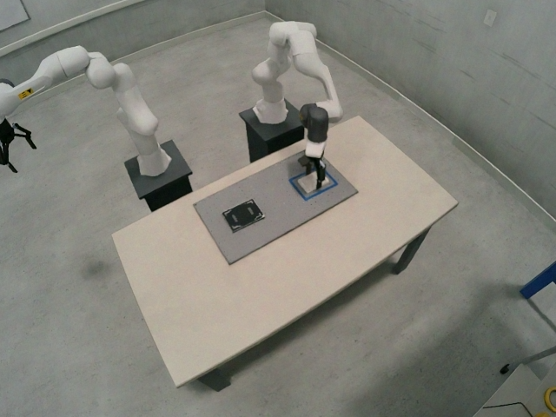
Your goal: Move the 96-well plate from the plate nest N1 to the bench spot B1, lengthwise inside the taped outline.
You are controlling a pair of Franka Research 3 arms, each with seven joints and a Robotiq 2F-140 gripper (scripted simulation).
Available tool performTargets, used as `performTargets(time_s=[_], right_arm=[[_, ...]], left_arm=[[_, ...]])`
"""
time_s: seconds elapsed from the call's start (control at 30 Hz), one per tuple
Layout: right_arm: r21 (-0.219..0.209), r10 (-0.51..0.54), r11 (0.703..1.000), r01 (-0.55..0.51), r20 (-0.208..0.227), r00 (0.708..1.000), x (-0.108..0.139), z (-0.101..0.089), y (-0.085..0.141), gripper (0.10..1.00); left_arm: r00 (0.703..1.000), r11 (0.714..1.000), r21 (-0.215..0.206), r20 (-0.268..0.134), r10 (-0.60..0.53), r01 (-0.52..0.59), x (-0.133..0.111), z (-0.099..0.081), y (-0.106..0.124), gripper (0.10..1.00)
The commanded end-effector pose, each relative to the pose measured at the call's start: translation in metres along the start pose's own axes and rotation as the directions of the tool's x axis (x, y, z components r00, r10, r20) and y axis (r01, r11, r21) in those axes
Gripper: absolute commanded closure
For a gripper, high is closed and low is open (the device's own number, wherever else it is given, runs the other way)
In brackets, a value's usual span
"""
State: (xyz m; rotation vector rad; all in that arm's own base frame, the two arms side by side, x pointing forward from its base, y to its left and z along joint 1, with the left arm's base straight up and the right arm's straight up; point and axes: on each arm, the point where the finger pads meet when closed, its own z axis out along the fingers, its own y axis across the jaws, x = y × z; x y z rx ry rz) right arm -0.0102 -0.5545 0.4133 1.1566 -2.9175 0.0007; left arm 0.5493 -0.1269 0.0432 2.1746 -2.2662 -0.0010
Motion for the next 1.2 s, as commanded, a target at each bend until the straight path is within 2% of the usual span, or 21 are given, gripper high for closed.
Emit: performTargets(time_s=[0.0,0.8,0.83,1.17], right_arm=[[0.000,0.000,1.000,0.000,0.000,1.000,0.0000,-0.0001,0.0000,0.098],[0.000,0.000,1.000,0.000,0.000,1.000,0.0000,-0.0001,0.0000,0.098],[0.000,0.000,1.000,0.000,0.000,1.000,0.0000,-0.0001,0.0000,0.098],[0.000,0.000,1.000,0.000,0.000,1.000,0.0000,-0.0001,0.0000,0.098]], left_arm=[[1.000,1.000,0.001,0.000,-0.003,0.003,0.0002,0.0010,0.0001,0.999],[1.000,1.000,0.001,0.000,-0.003,0.003,0.0002,0.0010,0.0001,0.999],[1.000,1.000,0.001,0.000,-0.003,0.003,0.0002,0.0010,0.0001,0.400],[1.000,1.000,0.001,0.000,-0.003,0.003,0.0002,0.0010,0.0001,0.400]])
